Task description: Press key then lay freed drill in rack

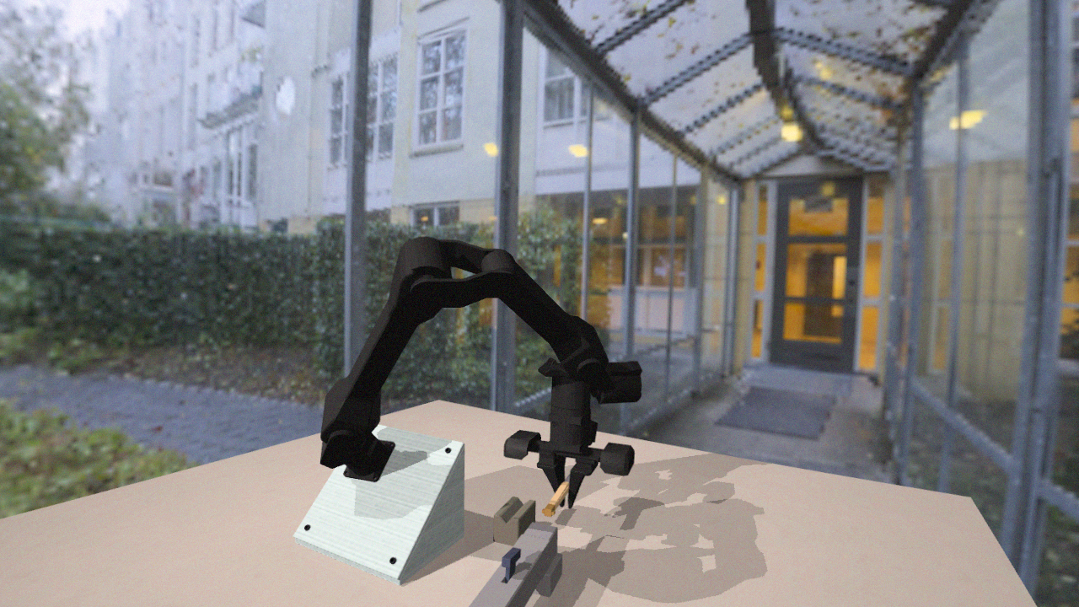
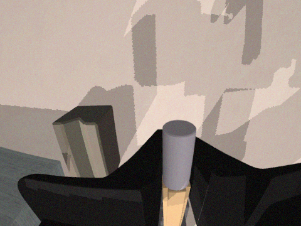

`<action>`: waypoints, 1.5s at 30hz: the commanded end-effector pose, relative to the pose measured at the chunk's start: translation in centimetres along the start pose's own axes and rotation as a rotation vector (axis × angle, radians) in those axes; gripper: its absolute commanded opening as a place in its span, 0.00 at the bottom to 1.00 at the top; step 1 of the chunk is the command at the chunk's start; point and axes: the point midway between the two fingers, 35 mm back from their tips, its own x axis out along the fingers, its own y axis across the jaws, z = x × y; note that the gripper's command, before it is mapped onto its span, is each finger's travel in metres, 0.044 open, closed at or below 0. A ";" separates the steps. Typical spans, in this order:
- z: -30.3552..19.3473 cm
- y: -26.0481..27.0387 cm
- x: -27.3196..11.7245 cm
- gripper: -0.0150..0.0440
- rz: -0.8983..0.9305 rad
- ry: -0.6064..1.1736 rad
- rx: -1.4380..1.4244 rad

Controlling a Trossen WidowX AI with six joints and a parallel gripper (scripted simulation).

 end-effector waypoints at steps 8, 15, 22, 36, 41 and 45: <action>0.1 0.0 -0.4 0.25 -0.003 -0.006 0.006; 0.1 0.0 -0.6 0.25 -0.003 -0.006 0.006; 0.1 -0.1 -0.7 0.25 -0.003 -0.006 0.006; 0.2 -0.1 -0.9 0.25 -0.003 -0.006 0.006; 0.2 -0.1 -1.0 0.25 -0.003 -0.006 0.006; 0.2 -0.1 -1.1 0.25 -0.003 -0.006 0.006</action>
